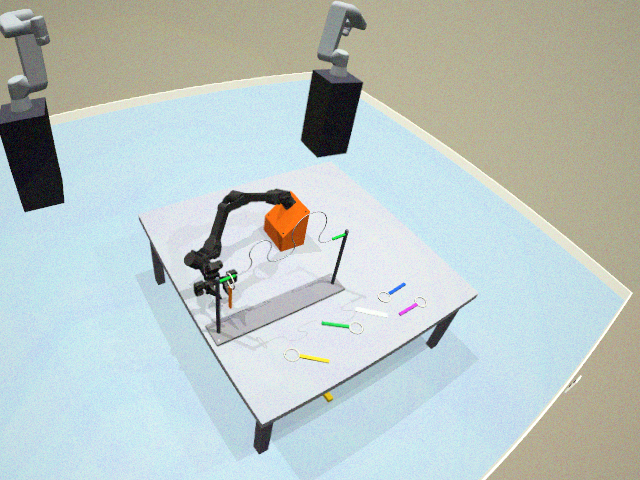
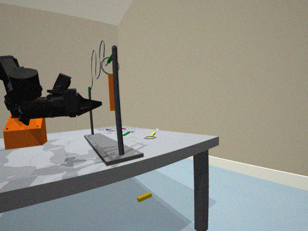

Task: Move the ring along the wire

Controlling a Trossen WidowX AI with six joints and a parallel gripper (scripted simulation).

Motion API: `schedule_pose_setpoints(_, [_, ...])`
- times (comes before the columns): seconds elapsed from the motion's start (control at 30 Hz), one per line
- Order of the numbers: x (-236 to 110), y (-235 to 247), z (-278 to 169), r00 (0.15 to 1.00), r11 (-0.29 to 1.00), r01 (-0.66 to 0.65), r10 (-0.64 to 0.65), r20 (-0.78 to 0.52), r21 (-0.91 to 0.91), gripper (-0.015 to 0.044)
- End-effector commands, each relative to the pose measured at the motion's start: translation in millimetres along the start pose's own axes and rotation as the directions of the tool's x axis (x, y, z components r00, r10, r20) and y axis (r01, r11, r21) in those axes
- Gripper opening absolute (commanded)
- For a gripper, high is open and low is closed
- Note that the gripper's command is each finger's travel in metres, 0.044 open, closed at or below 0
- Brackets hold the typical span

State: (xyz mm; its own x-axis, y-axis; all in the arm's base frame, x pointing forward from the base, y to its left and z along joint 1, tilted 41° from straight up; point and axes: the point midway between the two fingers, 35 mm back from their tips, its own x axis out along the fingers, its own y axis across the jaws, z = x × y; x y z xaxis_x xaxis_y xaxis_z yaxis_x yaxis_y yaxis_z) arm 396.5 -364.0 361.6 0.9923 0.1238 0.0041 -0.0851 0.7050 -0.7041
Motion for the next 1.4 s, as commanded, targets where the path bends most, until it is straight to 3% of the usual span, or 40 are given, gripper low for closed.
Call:
schedule_pose_setpoints(0.0, [0.0,0.8,-7.4,1.0,1.0,0.003,-0.002,-0.011,0.017,0.016])
schedule_pose_setpoints(1.37, [62.9,-1.5,-7.6,1.0,1.0,0.006,-0.006,-0.007,0.018,0.016])
